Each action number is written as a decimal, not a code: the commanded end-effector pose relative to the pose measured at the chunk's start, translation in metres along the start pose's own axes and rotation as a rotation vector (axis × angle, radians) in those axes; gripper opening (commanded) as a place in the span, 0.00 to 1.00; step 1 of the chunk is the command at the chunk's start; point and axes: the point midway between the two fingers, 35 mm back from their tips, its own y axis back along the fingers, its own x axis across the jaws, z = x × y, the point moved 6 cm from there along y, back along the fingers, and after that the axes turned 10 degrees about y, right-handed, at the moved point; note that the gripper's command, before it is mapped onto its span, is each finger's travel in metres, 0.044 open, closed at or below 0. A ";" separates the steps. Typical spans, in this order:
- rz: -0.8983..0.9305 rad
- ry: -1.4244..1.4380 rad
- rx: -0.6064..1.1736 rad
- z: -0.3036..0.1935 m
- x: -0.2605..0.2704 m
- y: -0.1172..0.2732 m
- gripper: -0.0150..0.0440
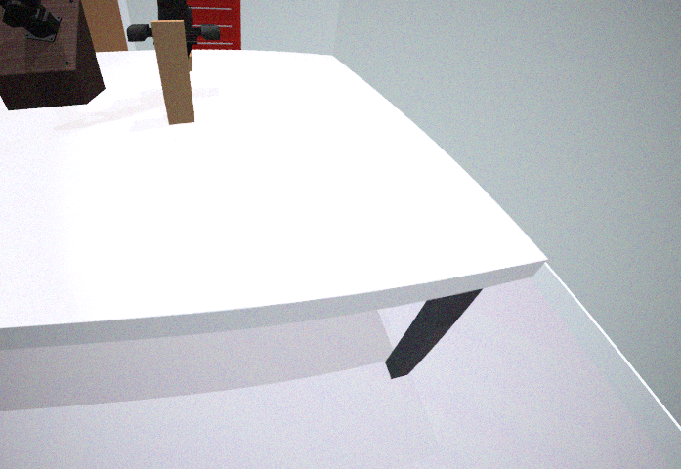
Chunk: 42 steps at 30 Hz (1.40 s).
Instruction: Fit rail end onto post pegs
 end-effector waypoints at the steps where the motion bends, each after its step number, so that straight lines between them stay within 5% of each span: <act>1: -0.008 0.000 0.003 -0.003 -0.001 0.002 0.25; 42: -0.008 0.000 0.003 -0.016 0.001 0.002 0.25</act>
